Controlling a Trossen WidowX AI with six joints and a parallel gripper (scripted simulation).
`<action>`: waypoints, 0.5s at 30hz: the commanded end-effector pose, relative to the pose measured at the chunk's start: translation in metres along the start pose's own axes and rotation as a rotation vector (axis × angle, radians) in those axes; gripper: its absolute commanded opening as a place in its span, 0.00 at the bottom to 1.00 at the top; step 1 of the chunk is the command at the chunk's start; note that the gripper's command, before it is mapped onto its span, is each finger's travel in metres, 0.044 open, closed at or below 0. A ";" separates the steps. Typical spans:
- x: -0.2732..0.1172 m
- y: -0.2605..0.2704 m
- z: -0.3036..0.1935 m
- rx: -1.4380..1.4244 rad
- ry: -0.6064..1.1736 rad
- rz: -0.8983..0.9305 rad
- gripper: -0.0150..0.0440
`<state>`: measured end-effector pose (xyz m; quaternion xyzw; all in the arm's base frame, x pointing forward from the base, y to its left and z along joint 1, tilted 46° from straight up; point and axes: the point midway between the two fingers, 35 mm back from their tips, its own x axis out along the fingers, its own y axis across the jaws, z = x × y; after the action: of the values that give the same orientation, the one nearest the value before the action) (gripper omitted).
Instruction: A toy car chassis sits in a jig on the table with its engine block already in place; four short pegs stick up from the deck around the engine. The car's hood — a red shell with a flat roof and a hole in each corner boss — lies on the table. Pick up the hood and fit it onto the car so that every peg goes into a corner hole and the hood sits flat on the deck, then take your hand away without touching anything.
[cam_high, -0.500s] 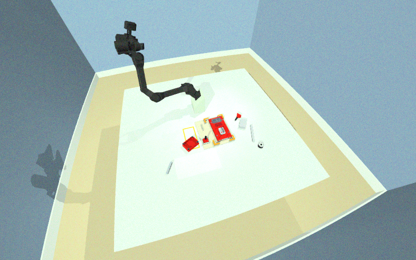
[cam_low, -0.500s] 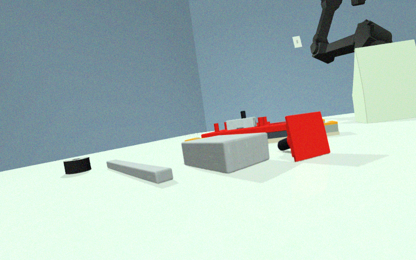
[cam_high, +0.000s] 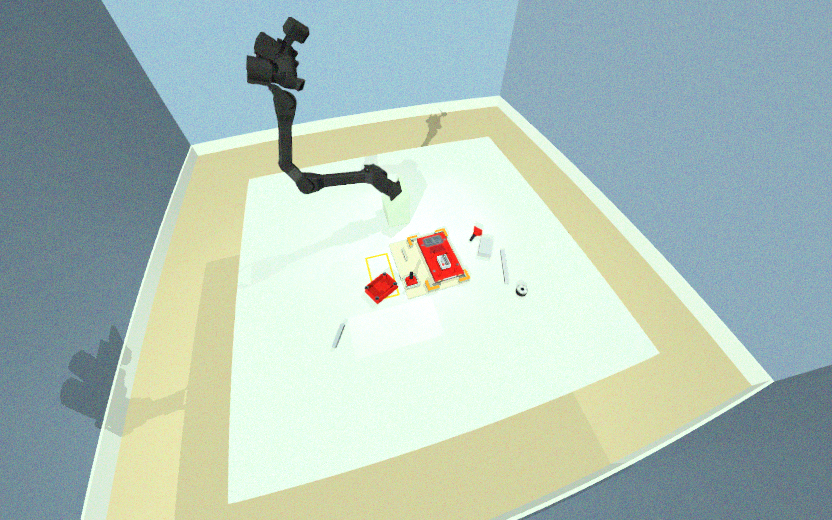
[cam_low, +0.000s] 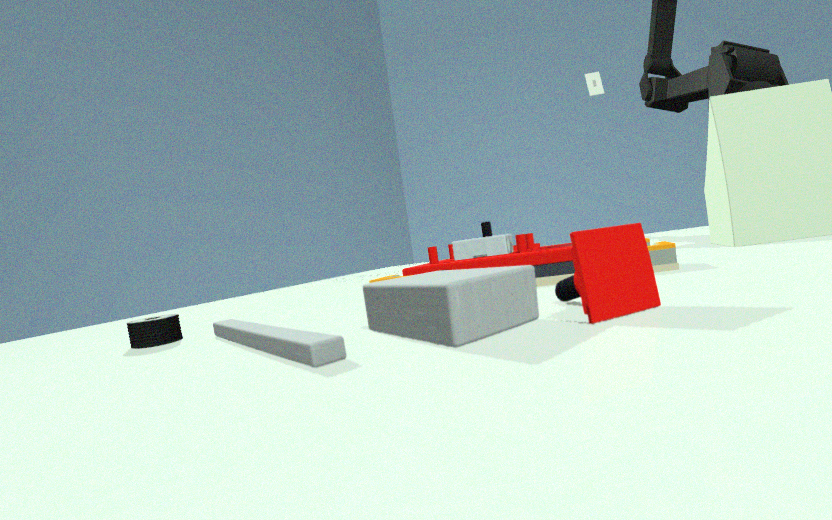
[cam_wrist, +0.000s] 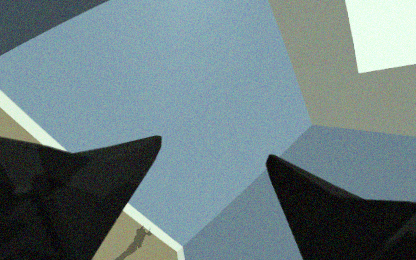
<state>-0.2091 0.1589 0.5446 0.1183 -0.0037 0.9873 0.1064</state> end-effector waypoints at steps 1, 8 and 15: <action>-0.004 -0.040 -0.011 0.058 0.027 -0.144 1.00; -0.030 -0.119 -0.035 0.177 0.064 -0.444 1.00; -0.079 -0.185 -0.055 0.309 0.063 -0.739 1.00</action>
<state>-0.1275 0.3073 0.4826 0.0950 0.1613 0.8998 0.3940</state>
